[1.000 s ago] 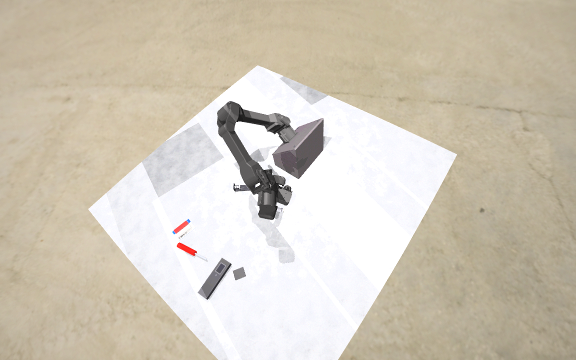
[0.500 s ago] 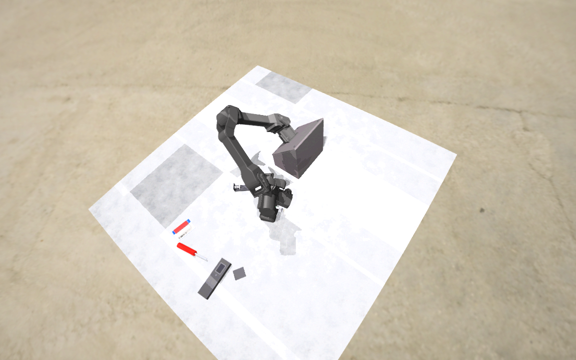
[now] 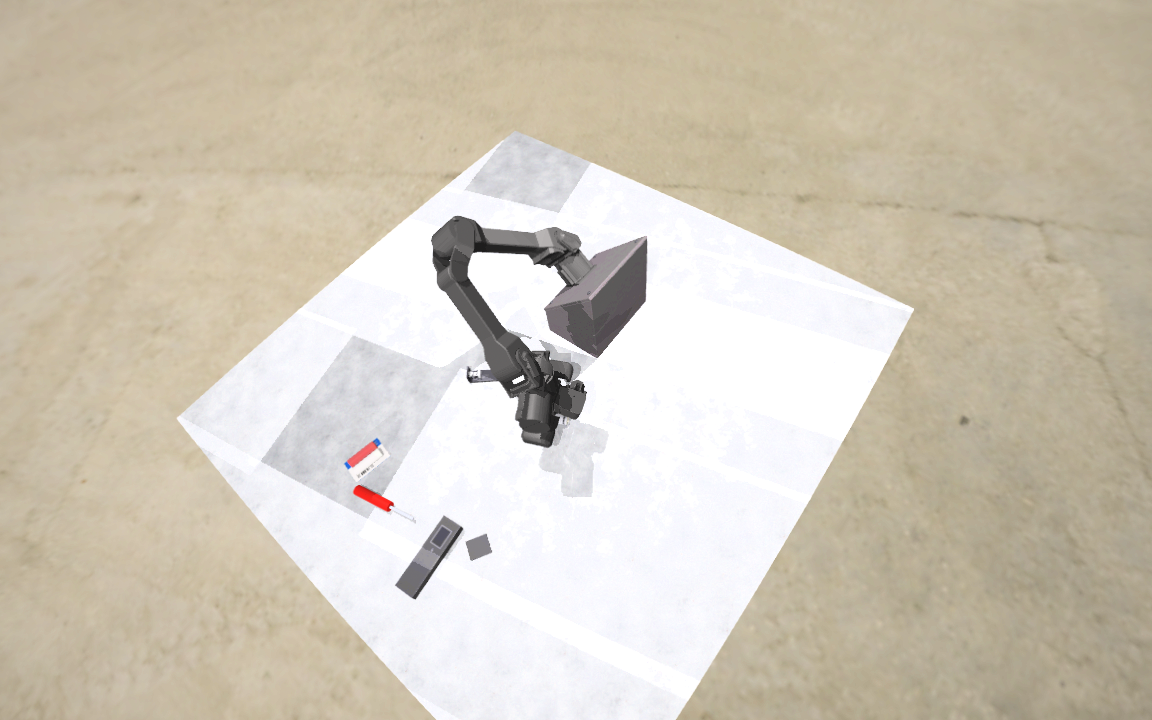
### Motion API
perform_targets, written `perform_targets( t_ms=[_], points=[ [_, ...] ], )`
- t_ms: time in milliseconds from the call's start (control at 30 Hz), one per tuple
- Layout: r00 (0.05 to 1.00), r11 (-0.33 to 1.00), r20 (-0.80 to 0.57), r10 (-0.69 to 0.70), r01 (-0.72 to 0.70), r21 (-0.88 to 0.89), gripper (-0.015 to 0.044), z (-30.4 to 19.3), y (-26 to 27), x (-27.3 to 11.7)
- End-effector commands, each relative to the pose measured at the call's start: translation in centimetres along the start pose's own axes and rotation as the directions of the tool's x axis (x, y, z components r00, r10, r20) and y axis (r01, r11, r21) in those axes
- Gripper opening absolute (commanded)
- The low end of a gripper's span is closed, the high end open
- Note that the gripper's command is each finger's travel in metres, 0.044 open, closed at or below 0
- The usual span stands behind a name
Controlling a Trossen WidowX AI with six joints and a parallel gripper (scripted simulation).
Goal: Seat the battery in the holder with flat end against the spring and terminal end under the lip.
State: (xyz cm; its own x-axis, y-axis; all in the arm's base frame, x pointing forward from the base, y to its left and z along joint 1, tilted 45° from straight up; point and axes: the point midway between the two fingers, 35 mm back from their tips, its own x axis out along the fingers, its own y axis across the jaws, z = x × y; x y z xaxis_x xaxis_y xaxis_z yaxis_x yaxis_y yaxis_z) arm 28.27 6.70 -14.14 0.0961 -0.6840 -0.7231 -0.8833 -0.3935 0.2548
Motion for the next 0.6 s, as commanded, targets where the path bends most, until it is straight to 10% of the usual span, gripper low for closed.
perform_targets(
  t_ms=[0, 567],
  points=[
    [1.0, 1.0, -0.006, 0.0, 0.0, -0.004, 0.0078, -0.1, 0.1, 0.1],
    [1.0, 1.0, -0.003, -0.001, 0.001, -0.004, 0.0061, 0.0, 0.0, -4.9]
  ],
)
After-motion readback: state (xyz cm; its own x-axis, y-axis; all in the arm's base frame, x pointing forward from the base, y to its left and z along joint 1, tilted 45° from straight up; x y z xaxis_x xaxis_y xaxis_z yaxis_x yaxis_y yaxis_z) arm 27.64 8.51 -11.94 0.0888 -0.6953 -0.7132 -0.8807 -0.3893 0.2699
